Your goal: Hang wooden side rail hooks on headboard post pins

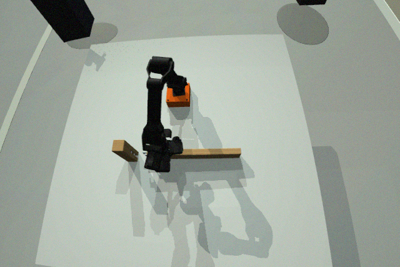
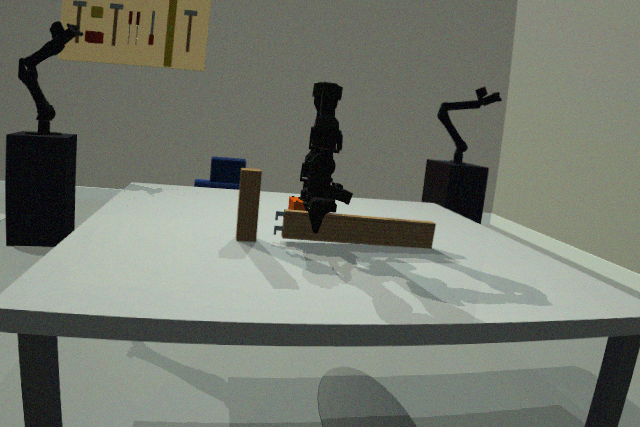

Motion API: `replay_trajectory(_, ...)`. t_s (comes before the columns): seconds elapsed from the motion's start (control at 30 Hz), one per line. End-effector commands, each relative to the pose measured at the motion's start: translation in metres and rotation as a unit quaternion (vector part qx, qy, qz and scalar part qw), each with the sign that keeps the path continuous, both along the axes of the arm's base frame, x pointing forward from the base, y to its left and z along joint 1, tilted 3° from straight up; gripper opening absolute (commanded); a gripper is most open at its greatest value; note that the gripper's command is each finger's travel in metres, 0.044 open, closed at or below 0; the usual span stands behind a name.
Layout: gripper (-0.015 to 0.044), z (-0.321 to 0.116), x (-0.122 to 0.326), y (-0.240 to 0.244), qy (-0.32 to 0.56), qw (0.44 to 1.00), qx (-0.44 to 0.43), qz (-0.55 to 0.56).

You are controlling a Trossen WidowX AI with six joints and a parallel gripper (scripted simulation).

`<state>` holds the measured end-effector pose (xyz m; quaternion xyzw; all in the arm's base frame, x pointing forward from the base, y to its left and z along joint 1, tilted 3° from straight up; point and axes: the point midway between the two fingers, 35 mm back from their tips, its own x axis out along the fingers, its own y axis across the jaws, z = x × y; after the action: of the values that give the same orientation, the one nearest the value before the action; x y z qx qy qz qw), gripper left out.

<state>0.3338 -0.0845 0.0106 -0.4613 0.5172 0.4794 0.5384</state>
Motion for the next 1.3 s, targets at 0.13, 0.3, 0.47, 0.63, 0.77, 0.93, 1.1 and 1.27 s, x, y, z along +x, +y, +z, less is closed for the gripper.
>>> replay_trajectory(0.13,0.0000,0.0039,0.0002,0.0003,-0.002,1.000,0.001,0.004)
replay_trajectory(0.3,0.0000,0.0048,0.0002,0.0002,-0.002,1.000,0.001,0.004)
replay_trajectory(0.47,0.0000,0.0056,0.0002,0.0002,-0.002,1.000,0.001,0.004)
replay_trajectory(0.63,0.0000,0.0064,0.0002,0.0002,-0.002,1.000,0.001,0.004)
replay_trajectory(0.77,0.0000,0.0071,0.0002,0.0001,-0.002,1.000,0.001,0.004)
replay_trajectory(0.93,0.0000,0.0079,0.0001,0.0001,-0.002,1.000,0.001,0.004)
replay_trajectory(1.1,0.0000,0.0088,0.0001,0.0001,-0.002,1.000,0.001,0.004)
replay_trajectory(1.27,0.0000,0.0096,0.0001,0.0000,-0.002,1.000,0.001,0.004)
